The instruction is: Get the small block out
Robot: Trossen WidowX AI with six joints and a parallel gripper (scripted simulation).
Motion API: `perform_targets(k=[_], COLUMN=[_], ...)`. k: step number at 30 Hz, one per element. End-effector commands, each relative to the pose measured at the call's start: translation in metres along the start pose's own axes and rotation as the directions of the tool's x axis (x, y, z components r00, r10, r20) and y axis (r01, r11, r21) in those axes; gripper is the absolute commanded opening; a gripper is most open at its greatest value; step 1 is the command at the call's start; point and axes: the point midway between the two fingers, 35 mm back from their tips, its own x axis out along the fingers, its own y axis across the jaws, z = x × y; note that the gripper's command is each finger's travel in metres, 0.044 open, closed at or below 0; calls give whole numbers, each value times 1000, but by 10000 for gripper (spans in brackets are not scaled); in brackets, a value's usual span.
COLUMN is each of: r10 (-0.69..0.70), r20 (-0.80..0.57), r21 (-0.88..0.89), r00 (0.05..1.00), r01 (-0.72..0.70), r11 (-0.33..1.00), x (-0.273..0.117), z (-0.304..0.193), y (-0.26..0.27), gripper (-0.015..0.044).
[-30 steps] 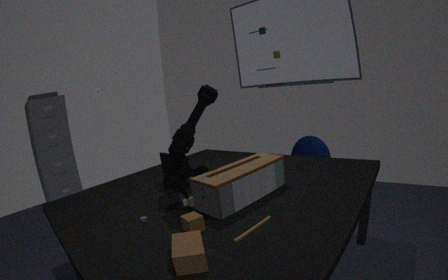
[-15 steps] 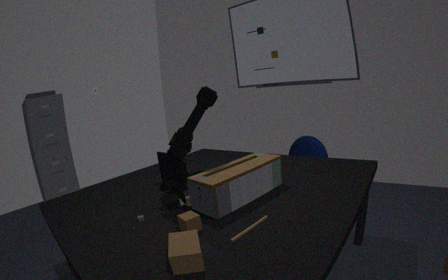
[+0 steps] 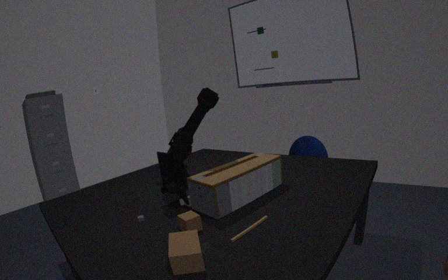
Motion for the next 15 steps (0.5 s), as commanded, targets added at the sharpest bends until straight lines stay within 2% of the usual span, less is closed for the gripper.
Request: perform_targets(k=[1, 3, 15], r10=[-4, -3, 4], r20=[1, 1, 0], r21=[5, 5, -1], r00=[1000, 1000, 1000], r01=[4, 3, -4], r11=[1000, 1000, 1000], x=[1, -2, -50], z=[1, -1, -24], y=[-1, 0, 2], gripper=[55, 3, 0])
